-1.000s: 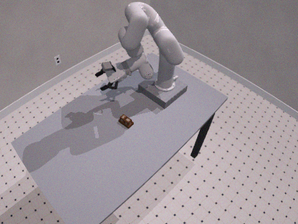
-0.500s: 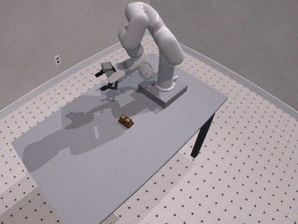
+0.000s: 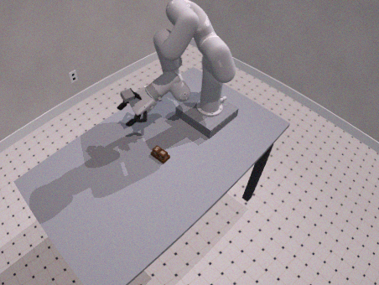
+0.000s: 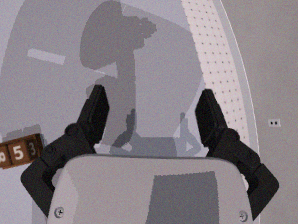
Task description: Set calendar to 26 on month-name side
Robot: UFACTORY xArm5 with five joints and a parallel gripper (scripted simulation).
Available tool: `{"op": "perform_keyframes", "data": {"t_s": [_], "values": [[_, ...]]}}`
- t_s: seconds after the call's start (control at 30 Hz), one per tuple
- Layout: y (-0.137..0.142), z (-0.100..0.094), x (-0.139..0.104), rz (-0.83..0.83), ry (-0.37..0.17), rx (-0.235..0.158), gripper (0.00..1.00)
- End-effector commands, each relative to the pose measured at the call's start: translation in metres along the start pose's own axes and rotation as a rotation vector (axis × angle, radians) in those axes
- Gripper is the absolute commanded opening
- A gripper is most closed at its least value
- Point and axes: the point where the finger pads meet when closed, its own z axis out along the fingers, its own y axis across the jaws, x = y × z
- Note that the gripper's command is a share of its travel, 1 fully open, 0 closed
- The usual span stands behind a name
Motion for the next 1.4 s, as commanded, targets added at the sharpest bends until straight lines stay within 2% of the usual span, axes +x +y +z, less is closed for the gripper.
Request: {"op": "perform_keyframes", "data": {"t_s": [0.0,0.07,0.1,0.13,0.17,0.23,0.27,0.37,0.43,0.5,0.53,0.6,0.63,0.7,0.73,0.77,0.8,0.93,1.0,1.07,1.1,1.17,1.2,1.23,1.27,1.33,1.37], "values": [[-0.021,0.016,0.002,0.006,-0.086,0.070,1.00],[-0.021,0.016,0.002,0.006,-0.086,0.070,1.00],[-0.029,0.020,0.002,0.006,-0.117,0.095,1.00],[-0.029,0.020,0.002,0.006,-0.117,0.095,1.00],[-0.038,0.023,0.003,0.006,-0.149,0.120,1.00],[-0.038,0.023,0.003,0.006,-0.149,0.120,1.00],[-0.046,0.026,0.003,0.005,-0.184,0.144,1.00],[-0.046,0.026,0.003,0.005,-0.184,0.144,1.00],[-0.065,0.028,0.005,0.001,-0.256,0.192,1.00],[-0.065,0.028,0.005,0.001,-0.256,0.192,1.00],[-0.074,0.028,0.005,-0.002,-0.294,0.215,1.00],[-0.074,0.028,0.005,-0.002,-0.294,0.215,1.00],[-0.083,0.027,0.006,-0.006,-0.333,0.238,1.00],[-0.083,0.027,0.006,-0.006,-0.333,0.238,1.00],[-0.092,0.024,0.007,-0.010,-0.372,0.258,1.00],[-0.092,0.024,0.007,-0.010,-0.372,0.258,1.00],[-0.101,0.021,0.008,-0.016,-0.411,0.278,1.00],[-0.101,0.021,0.008,-0.016,-0.411,0.278,1.00],[-0.117,0.011,0.009,-0.029,-0.490,0.313,1.00],[-0.117,0.011,0.009,-0.029,-0.490,0.313,1.00],[-0.124,0.005,0.009,-0.036,-0.529,0.328,1.00],[-0.124,0.005,0.009,-0.036,-0.529,0.328,1.00],[-0.131,-0.002,0.010,-0.044,-0.566,0.341,1.00],[-0.131,-0.002,0.010,-0.044,-0.566,0.341,1.00],[-0.137,-0.009,0.011,-0.053,-0.603,0.353,1.00],[-0.137,-0.009,0.011,-0.053,-0.603,0.353,1.00],[-0.142,-0.017,0.011,-0.061,-0.638,0.363,1.00]]}}
